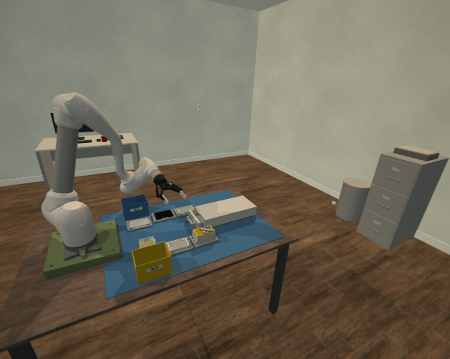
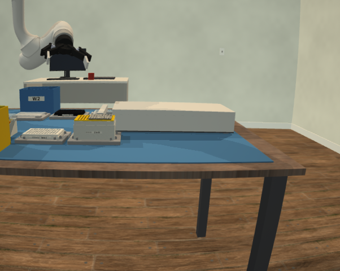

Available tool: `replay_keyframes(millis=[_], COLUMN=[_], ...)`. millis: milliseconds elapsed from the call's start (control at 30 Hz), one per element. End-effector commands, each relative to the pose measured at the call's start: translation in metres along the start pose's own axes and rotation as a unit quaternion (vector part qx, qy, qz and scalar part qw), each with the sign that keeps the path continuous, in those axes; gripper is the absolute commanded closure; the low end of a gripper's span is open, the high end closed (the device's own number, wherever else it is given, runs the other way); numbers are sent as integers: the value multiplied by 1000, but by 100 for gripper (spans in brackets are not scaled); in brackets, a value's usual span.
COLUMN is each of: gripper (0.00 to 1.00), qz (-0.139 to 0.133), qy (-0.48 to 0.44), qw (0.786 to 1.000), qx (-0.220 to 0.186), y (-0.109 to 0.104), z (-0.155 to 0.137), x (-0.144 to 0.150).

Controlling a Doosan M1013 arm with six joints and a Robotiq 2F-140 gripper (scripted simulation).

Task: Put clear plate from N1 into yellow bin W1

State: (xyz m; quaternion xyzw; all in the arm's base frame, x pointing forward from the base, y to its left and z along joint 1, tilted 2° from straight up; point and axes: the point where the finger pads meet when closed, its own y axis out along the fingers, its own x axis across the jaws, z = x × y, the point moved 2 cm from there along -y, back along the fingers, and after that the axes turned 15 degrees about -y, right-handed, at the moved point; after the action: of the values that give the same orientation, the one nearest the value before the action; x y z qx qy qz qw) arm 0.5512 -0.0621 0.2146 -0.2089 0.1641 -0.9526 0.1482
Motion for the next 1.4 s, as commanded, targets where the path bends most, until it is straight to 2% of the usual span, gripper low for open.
replay_keyframes(millis=[0,533,567,800,1033,1100,1367], gripper=[0,0,90,90,90,90,90], qz=[0,0,-4,-20,-20,-20,11], qy=[0,0,-12,-78,-140,-140,-225], qw=[1000,1000,1000,994,980,980,947], qx=[0,0,-11,-74,-139,-139,-231], y=[0,0,2,15,22,22,23], z=[0,0,-2,-14,-27,-27,-47], x=[0,0,4,27,48,48,73])
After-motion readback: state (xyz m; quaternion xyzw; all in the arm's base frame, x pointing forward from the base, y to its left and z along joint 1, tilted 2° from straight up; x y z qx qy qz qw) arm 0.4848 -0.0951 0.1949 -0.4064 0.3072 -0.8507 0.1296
